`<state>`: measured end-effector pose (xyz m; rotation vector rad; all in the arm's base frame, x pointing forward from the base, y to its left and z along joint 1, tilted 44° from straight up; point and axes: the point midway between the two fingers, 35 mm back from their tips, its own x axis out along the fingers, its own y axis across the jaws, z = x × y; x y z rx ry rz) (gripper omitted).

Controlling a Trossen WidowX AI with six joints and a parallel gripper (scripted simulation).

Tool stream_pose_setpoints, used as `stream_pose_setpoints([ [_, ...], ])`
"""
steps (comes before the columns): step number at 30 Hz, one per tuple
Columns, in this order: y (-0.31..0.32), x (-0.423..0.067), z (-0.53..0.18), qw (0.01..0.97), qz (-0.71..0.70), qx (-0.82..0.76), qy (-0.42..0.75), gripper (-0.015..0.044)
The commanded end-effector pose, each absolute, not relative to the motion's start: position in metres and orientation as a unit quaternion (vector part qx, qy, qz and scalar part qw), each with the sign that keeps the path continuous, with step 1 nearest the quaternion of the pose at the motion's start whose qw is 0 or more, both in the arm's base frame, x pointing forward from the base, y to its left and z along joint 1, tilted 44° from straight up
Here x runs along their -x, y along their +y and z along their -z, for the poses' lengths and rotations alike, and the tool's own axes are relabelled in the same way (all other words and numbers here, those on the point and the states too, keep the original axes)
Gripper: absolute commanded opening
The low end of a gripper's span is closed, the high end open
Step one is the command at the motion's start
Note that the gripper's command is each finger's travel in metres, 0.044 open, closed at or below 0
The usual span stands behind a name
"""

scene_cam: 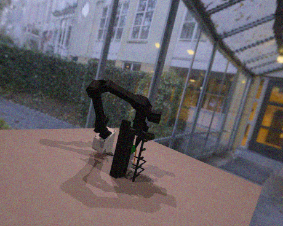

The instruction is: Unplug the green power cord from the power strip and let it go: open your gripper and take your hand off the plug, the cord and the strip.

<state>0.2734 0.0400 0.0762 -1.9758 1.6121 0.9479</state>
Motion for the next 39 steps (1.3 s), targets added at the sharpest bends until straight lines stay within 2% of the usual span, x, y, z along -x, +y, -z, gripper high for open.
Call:
stream_pose_setpoints([
  [1, 0.041, -0.274, -0.076, 0.21, -0.34, 0.71, 0.58, 0.0],
  [30, 0.076, -0.263, -0.047, 0.21, -0.343, 0.711, 0.578, 0.0],
  [39, 0.071, -0.264, -0.049, 0.207, -0.341, 0.712, 0.578, 0.0236],
])
